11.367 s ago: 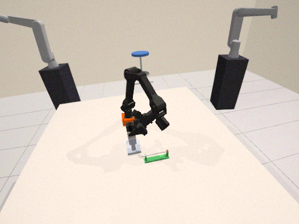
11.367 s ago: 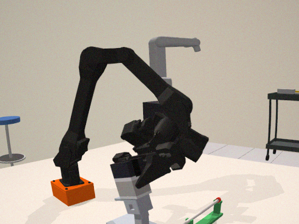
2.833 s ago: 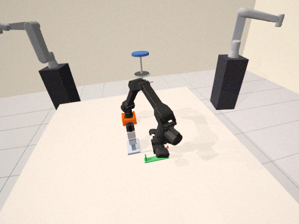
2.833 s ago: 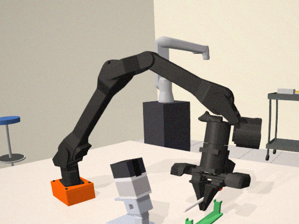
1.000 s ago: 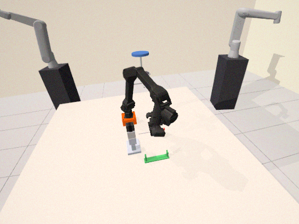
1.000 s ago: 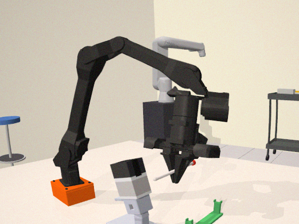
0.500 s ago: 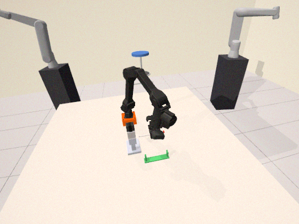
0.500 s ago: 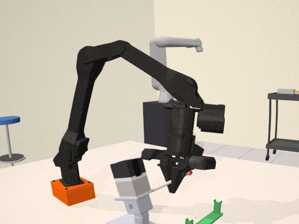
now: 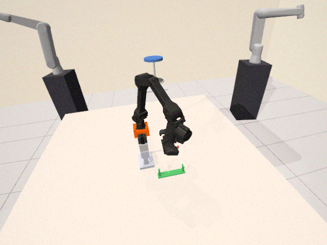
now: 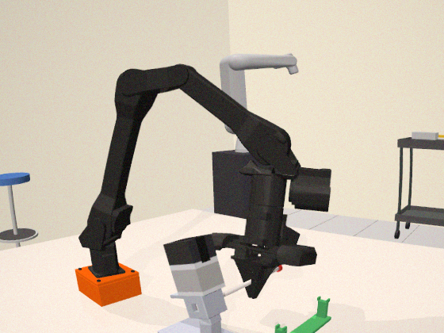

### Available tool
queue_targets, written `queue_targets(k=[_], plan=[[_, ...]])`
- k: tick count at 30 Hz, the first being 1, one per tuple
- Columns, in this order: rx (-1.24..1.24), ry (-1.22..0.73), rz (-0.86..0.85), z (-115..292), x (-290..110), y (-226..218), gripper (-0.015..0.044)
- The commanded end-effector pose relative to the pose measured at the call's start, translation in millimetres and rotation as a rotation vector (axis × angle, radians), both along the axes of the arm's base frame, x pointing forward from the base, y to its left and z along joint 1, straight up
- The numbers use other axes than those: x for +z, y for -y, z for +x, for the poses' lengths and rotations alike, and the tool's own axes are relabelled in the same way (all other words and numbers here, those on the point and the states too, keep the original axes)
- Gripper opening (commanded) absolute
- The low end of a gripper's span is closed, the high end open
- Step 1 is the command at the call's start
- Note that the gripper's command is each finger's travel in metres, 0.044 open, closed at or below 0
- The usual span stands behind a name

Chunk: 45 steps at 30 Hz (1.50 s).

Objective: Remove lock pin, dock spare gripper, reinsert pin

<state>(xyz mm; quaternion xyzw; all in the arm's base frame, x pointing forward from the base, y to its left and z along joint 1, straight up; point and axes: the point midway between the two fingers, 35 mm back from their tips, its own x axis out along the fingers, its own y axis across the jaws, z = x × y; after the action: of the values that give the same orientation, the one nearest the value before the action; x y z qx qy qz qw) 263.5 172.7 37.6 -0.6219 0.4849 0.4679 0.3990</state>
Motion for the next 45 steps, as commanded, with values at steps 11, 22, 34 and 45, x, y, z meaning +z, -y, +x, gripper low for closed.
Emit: queue_targets(k=[11,22,34,45], plan=[[0.001,0.005,0.001,-0.4,-1.8,7.3,0.0],[0.001,0.013,0.003,3.0,-1.3,11.8,0.0],[0.001,0.015,0.004,3.2,-1.7,16.7,0.0],[0.001,0.021,0.006,4.0,-1.8,20.4,0.0]])
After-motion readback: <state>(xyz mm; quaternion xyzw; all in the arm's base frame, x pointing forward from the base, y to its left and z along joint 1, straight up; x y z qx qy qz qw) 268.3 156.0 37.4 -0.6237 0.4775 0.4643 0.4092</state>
